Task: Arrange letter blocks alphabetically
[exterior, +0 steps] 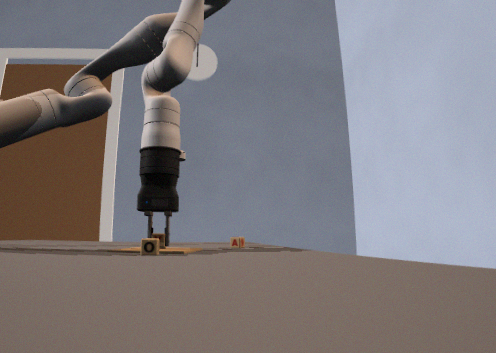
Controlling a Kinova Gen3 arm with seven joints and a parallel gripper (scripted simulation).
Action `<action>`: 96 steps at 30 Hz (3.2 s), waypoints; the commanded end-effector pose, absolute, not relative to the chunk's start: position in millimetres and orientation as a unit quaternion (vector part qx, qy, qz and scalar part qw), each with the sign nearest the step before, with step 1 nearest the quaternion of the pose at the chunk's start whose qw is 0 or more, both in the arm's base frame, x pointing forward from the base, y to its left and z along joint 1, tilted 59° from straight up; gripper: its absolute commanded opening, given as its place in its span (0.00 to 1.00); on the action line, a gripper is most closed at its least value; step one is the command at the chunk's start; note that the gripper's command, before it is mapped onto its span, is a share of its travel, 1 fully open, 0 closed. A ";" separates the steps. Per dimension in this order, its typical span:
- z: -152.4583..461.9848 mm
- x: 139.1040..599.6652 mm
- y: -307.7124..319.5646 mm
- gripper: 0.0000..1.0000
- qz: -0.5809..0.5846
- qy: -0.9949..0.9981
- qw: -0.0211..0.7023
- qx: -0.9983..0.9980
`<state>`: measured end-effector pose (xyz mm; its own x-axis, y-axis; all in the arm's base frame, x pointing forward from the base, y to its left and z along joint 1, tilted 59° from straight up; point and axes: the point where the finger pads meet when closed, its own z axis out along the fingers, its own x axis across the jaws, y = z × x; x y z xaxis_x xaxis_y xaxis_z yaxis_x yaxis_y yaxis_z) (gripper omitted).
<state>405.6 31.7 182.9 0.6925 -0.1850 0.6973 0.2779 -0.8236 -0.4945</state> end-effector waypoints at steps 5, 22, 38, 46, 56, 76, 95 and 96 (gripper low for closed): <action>182.6 405.1 32.5 0.49 -0.392 -0.026 0.297 -0.870; 181.8 406.3 33.3 0.49 -0.392 -0.026 0.297 -0.870; 180.6 408.0 34.4 0.49 -0.392 -0.026 0.297 -0.870; 180.6 408.0 34.4 0.49 -0.392 -0.026 0.297 -0.870; 180.6 408.0 34.4 0.49 -0.392 -0.026 0.297 -0.870; 180.6 408.0 34.4 0.61 -0.392 -0.026 0.297 -0.870; 180.6 408.0 34.4 0.79 -0.392 -0.026 0.297 -0.870; 180.6 408.0 34.4 0.79 -0.392 -0.026 0.297 -0.870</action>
<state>408.3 34.1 181.0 0.6921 -0.1848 0.6978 0.2785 -0.8235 -0.4943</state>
